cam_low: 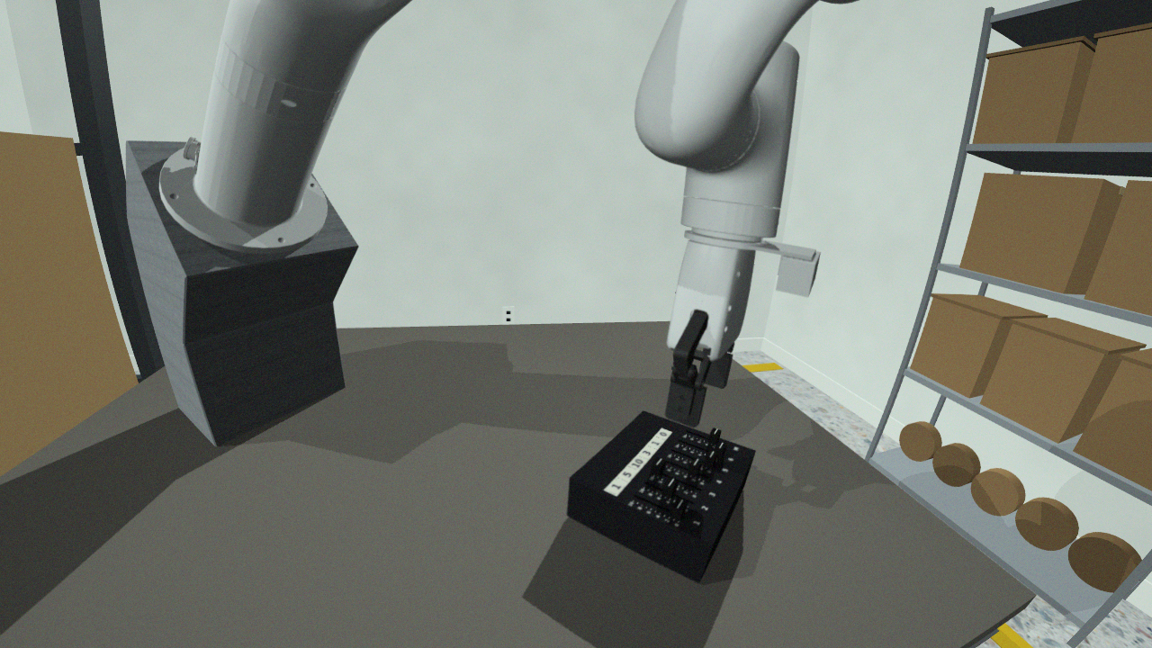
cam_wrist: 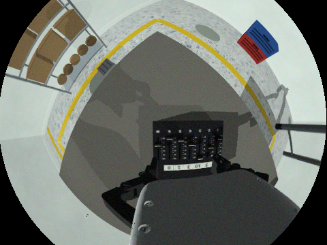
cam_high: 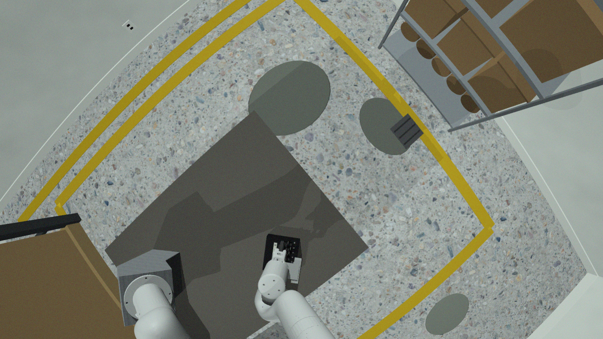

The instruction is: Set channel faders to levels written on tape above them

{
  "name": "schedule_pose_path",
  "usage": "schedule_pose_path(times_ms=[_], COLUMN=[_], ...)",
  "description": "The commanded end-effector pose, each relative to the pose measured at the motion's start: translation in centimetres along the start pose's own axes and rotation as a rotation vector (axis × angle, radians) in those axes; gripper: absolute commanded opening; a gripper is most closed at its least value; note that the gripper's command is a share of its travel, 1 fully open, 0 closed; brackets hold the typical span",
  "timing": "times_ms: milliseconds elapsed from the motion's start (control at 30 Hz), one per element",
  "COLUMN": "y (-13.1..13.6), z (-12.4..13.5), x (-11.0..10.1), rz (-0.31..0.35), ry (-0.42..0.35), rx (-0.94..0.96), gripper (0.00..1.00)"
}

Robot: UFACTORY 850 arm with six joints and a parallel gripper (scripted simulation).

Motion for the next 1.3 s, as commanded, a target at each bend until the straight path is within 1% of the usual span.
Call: schedule_pose_path(times_ms=[0, 167, 300, 567, 1267], y=[0.0, 0.0, 0.0, 0.0, 0.0], z=[0.0, 0.0, 0.0, 0.0, 0.0], x=[-2.5, -4.8, -6.1, -6.8, -6.8], rz=[0.001, 0.001, 0.001, 0.001, 0.001], ry=[0.001, 0.001, 0.001, 0.001, 0.001], rx=[0.000, 0.000, 0.000, 0.000, 0.000], gripper=[1.00, 1.00, 1.00, 1.00, 1.00])
Point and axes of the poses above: the point where the finger pads meet when closed, its own x axis out along the fingers, its own y axis across the jaws, z = x × y, the point moved 3 cm from there along -x, back along the fingers, and after that the axes turned 1 degree about -x, right-handed, at the moved point
